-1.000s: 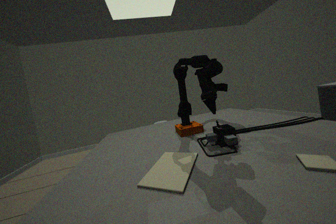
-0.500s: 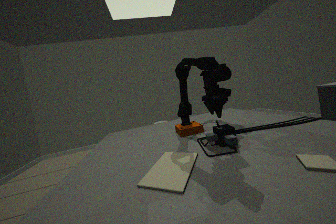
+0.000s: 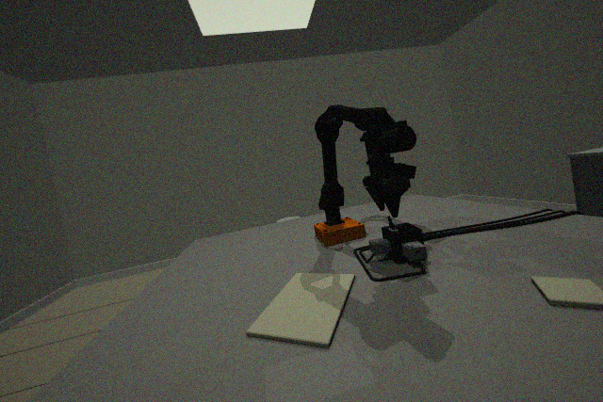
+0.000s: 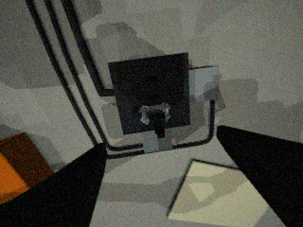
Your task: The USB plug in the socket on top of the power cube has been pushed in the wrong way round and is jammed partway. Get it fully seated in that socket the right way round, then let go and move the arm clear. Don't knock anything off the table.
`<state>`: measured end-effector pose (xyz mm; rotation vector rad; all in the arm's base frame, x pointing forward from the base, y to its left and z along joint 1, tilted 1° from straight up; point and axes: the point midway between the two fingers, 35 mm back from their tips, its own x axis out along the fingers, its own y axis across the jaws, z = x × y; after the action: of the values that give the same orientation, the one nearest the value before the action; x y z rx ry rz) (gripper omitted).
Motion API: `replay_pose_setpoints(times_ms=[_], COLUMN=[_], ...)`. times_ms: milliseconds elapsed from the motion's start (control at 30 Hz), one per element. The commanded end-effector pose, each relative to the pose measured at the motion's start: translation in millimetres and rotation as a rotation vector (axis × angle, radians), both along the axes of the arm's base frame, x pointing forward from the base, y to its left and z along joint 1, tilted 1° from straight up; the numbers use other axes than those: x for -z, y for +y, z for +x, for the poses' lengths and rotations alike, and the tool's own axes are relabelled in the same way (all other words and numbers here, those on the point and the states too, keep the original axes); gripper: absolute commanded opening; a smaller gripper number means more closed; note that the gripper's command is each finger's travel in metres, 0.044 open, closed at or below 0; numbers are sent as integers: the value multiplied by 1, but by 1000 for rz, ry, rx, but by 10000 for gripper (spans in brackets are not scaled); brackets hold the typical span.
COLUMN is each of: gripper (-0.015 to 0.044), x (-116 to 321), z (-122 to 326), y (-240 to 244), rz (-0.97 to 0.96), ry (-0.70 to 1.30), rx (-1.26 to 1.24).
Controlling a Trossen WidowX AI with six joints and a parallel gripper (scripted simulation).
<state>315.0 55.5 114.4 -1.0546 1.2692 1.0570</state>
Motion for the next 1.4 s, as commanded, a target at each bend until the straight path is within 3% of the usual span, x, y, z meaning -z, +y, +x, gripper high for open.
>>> replay_pose_setpoints(times_ms=[0, 400, 933, 1367], gripper=[440, 440, 20, 0], x=[4, 14, 12, 12], z=[0, 0, 0, 0], y=[0, 0, 0, 0], rz=[-4, -4, 0, 0], ry=[-1, -1, 1, 1], rx=[-6, -6, -1, -1])
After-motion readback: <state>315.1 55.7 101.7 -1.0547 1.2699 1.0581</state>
